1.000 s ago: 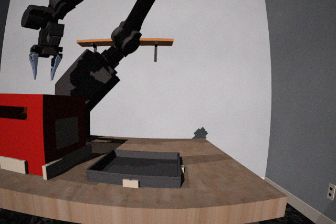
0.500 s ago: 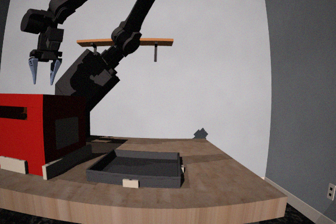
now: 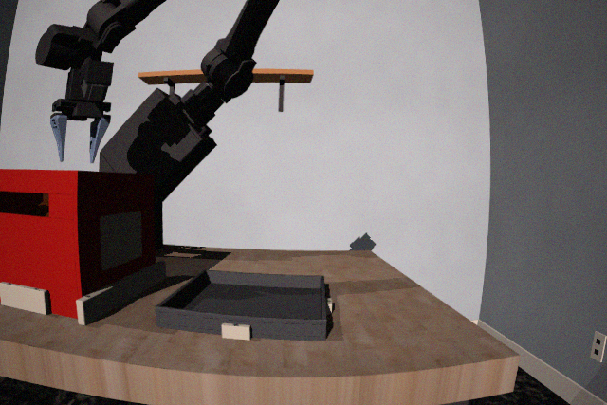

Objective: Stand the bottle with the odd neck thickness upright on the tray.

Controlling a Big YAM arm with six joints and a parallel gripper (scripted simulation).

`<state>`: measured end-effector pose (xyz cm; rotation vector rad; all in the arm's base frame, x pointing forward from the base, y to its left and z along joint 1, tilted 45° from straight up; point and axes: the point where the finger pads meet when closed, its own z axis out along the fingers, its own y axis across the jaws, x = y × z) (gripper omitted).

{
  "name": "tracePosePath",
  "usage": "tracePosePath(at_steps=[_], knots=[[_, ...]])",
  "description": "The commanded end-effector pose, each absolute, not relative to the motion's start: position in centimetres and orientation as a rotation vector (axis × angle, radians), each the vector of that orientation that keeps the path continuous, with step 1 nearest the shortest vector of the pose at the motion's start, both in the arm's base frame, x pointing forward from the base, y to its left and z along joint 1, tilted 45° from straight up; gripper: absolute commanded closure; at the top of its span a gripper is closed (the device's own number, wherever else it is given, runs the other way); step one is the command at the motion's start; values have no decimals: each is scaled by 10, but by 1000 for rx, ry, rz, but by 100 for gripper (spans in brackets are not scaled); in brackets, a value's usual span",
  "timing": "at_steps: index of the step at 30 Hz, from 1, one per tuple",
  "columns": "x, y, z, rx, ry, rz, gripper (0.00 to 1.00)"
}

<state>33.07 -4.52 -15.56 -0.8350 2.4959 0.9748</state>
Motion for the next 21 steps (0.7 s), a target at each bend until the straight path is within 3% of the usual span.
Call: tracePosePath(at_steps=[1, 21], knots=[[327, -35, -166, -834, 2504, 999, 39], [327, -32, -169, -838, 2503, 997, 39]])
